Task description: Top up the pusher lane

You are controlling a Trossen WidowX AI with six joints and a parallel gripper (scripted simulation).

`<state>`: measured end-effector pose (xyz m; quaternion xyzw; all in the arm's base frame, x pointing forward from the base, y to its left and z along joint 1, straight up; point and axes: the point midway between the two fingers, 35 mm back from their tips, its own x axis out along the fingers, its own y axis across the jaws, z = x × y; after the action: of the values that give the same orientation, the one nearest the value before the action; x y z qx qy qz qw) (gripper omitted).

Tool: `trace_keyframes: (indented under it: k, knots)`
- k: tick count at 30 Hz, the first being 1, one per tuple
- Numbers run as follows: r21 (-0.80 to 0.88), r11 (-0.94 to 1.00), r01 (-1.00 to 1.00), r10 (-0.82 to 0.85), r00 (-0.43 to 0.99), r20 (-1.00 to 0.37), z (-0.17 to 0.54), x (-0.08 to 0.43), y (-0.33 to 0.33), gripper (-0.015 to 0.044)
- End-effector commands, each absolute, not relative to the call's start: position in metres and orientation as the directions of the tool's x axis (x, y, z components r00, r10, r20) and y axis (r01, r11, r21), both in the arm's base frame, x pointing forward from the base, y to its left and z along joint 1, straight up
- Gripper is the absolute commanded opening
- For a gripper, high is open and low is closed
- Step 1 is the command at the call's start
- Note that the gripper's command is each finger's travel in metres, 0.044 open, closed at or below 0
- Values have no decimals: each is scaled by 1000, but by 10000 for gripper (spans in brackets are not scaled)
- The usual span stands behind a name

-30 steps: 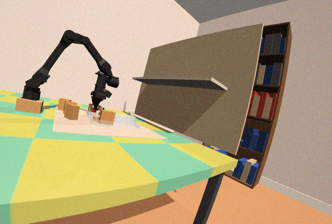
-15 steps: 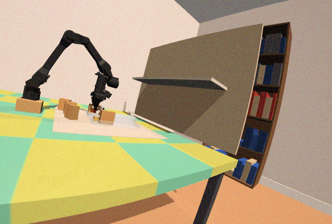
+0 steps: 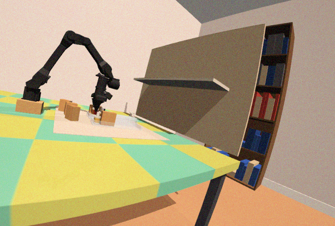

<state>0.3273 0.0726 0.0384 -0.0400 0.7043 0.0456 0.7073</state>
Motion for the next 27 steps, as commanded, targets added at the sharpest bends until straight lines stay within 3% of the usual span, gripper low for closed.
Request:
trace_keyframes:
  k: [1, 27]
  knots:
    - [10, 992, -125, 13, 26, -1000, 37, 333, 74, 0]
    - [10, 992, -125, 13, 26, -1000, 30, 333, 74, 0]
